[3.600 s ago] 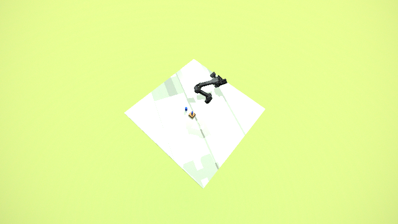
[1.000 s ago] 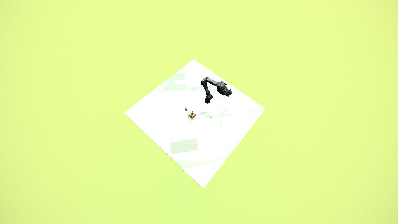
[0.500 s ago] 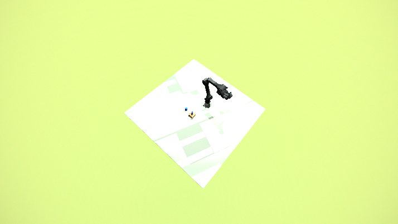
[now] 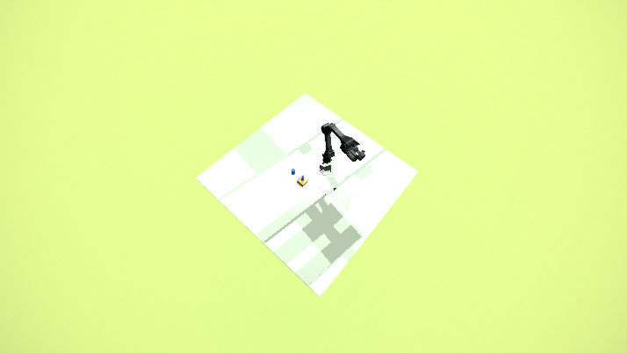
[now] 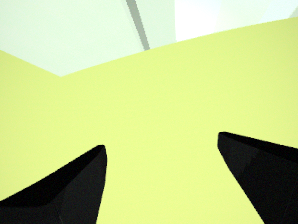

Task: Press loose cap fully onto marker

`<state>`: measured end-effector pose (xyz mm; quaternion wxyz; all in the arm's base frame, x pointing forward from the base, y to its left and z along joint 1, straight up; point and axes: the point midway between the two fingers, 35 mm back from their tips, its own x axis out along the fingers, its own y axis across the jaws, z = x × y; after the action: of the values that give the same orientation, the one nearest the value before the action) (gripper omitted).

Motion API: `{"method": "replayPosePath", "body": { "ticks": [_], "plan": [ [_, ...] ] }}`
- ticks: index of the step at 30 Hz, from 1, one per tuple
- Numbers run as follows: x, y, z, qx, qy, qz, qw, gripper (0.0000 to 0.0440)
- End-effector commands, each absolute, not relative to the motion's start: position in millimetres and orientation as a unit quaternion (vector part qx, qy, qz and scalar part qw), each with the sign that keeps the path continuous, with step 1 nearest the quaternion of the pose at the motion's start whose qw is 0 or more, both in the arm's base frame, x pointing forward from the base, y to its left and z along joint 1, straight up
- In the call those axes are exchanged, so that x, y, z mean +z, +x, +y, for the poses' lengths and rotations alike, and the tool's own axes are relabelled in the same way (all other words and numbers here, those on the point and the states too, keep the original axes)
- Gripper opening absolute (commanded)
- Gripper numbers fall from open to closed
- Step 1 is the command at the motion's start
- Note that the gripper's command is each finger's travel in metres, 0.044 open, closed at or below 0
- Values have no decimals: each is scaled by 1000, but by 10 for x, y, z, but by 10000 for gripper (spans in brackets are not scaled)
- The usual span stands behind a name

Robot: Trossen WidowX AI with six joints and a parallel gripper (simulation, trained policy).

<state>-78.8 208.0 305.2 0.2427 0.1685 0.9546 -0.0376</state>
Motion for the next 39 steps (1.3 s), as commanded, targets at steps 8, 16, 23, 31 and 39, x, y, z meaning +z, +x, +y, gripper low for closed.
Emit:
{"method": "replayPosePath", "body": {
  "ticks": [8, 16, 23, 31, 39],
  "plan": [
    [3013, -506, 2229, -18, 207, 942, 263, 324],
    [2991, -264, 2323, -4, 237, 931, 279, 325],
    [2971, -40, 2382, 8, 263, 919, 293, 326],
    [2939, 241, 2413, 20, 294, 903, 313, 325],
    [2903, 536, 2405, 33, 323, 884, 335, 325]
  ]
}}
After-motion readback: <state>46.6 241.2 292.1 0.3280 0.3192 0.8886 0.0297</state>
